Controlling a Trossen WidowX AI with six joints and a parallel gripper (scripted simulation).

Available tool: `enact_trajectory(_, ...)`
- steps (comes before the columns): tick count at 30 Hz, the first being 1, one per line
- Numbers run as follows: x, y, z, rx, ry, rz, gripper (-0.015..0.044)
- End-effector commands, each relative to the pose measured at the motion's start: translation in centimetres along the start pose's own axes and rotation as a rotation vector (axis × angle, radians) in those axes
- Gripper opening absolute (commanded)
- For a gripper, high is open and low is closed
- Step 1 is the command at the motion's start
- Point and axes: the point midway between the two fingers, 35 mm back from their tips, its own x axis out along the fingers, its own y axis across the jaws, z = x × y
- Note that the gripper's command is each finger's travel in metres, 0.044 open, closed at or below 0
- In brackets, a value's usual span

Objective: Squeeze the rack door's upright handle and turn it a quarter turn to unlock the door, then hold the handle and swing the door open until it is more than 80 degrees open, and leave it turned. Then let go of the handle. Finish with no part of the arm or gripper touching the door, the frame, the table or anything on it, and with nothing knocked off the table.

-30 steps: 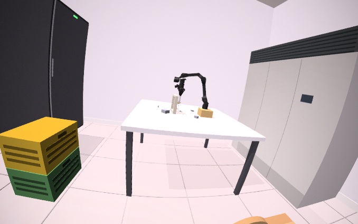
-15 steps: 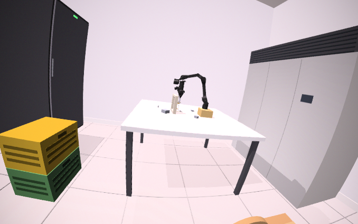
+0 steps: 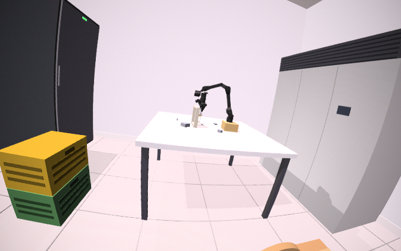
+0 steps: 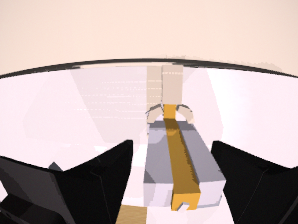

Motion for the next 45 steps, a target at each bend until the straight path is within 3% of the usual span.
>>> enact_trajectory(1, 0.17, -0.05, -0.01, -0.006, 0.0, -0.003, 0.0206)
enact_trajectory(5, 0.17, -0.05, -0.01, -0.006, 0.0, -0.003, 0.0101)
enact_trajectory(18, 0.17, -0.05, -0.01, -0.006, 0.0, -0.003, 0.0014)
enact_trajectory(24, 0.17, -0.05, -0.01, 0.067, 0.0, -0.003, 0.0013)
enact_trajectory(45, 0.17, -0.05, -0.01, 1.102, -0.002, -0.003, 0.0013)
